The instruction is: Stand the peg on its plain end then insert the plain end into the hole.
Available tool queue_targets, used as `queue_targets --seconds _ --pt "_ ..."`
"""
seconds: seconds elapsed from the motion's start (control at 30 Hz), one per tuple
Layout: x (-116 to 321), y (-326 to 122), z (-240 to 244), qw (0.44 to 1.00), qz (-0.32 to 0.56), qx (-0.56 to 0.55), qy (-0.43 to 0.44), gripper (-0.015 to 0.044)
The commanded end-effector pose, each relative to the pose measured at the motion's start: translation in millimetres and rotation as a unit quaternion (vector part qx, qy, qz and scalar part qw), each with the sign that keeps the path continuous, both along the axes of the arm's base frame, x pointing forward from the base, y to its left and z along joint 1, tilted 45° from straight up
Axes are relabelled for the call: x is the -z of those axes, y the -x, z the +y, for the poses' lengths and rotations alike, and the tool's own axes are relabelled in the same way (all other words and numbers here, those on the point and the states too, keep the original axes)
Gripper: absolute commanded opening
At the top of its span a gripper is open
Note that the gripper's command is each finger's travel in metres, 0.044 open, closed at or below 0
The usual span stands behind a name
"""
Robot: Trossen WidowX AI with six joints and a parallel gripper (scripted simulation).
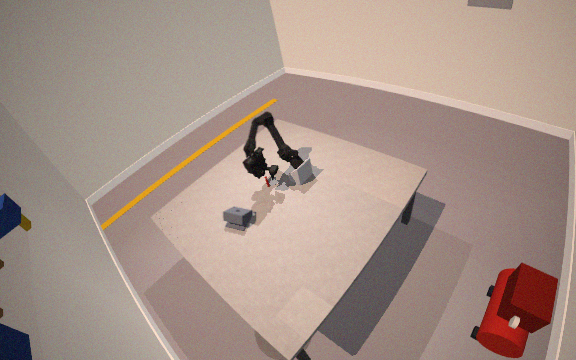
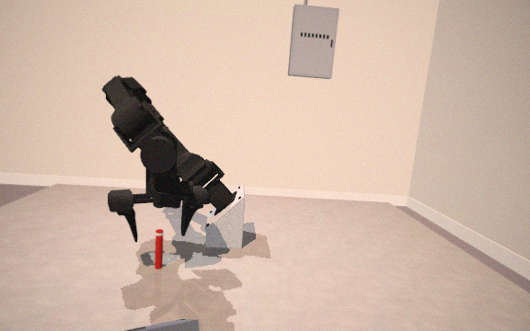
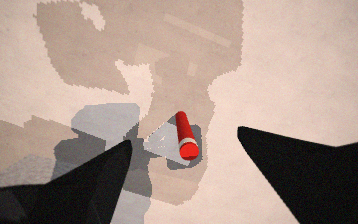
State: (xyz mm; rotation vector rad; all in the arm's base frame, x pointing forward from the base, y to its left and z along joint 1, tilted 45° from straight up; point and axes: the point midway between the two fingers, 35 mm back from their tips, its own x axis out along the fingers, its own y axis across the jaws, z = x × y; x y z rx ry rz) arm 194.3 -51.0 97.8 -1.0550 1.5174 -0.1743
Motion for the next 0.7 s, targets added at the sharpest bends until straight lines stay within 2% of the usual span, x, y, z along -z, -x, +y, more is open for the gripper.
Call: queue_targets --seconds 0.0,0.47,0.67 --pt "5 0 -5 1.000 0.001 -0.002 0.003 0.0440" --pt "17 -1 -21 1.000 0.001 -0.001 0.006 0.0440" --pt "15 -1 -18 1.000 -0.001 0.001 0.004 0.0282"
